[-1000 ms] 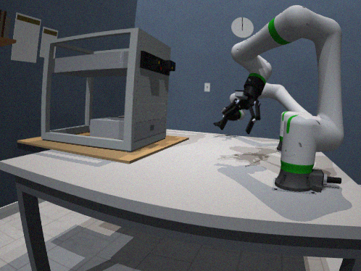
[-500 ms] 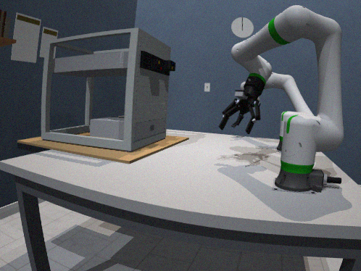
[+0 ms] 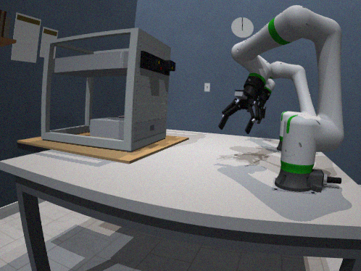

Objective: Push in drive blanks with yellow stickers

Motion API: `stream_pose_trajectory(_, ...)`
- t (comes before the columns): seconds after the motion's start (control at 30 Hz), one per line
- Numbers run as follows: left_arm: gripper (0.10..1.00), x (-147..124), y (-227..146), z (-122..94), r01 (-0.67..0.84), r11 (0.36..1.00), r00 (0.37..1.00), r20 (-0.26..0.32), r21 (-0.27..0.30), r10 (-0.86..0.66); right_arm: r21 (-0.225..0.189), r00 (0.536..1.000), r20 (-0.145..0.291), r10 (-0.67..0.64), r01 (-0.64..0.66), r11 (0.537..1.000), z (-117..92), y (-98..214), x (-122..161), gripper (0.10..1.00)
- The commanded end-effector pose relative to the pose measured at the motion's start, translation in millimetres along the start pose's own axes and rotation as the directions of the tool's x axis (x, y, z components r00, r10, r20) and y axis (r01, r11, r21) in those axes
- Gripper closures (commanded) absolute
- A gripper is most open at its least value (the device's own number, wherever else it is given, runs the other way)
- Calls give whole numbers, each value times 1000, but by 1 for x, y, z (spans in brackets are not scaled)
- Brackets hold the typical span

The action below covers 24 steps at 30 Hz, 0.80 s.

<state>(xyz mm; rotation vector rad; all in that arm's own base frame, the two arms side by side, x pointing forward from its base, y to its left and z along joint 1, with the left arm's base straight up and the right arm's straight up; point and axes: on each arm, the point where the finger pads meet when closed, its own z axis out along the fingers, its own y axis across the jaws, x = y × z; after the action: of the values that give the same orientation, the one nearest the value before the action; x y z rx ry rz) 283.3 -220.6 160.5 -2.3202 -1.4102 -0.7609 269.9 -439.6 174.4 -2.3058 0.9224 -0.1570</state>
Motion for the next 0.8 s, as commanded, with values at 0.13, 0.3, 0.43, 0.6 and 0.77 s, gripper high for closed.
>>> stream_pose_trajectory(0.13, 98, 5, 14, -2, 33, 999, 999, -20, -36, -34, -241, 928, -182, 325, -363, 900, -83, 68, -64, 98)
stream_pose_trajectory(0.3, 98, 8, 24, -4, 58, 996, 998, -34, -65, -60, -296, 861, -283, 422, -497, 816, -118, 90, -95, 98)
stream_pose_trajectory(0.43, 98, 14, 44, -9, 102, 988, 992, -56, -119, -109, -330, 764, -405, 501, -634, 700, -159, 112, -134, 98)
stream_pose_trajectory(0.6, 98, 24, 76, -19, 171, 962, 978, -79, -212, -191, -335, 684, -494, 537, -719, 609, -188, 125, -163, 98)
stream_pose_trajectory(0.77, 98, 33, 107, -32, 232, 924, 959, -86, -304, -269, -334, 662, -517, 543, -740, 584, -196, 128, -171, 98)
